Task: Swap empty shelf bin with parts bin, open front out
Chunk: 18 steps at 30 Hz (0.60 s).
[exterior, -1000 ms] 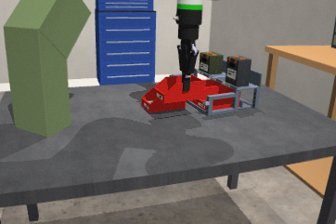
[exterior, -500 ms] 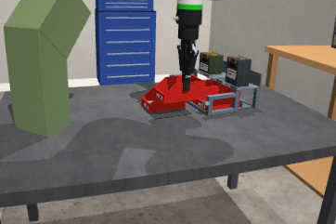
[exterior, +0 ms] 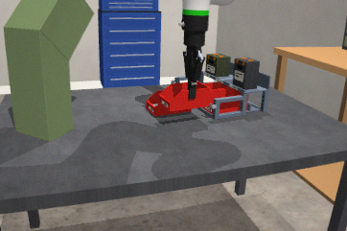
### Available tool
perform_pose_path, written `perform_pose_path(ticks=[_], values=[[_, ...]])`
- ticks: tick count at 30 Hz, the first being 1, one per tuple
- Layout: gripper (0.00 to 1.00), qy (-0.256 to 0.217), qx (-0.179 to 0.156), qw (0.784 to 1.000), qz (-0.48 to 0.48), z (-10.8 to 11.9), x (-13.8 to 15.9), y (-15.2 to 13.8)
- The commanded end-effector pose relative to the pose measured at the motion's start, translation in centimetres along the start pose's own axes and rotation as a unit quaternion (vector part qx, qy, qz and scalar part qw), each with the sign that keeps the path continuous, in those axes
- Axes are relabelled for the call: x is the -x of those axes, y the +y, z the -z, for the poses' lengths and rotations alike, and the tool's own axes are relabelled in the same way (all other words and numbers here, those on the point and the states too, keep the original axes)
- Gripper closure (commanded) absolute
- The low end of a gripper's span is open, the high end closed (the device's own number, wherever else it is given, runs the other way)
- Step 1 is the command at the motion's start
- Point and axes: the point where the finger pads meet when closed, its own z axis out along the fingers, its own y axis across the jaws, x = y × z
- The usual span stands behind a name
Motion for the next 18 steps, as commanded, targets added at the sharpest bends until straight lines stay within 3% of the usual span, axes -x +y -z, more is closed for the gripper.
perform_pose_path(ticks=[1, 18], values=[[0.90, 0.000, 0.000, 1.000, 0.000, -0.7, 0.0, 0.1], [0.90, 0.000, 0.000, 1.000, 0.000, -4.9, 0.0, 0.1]])
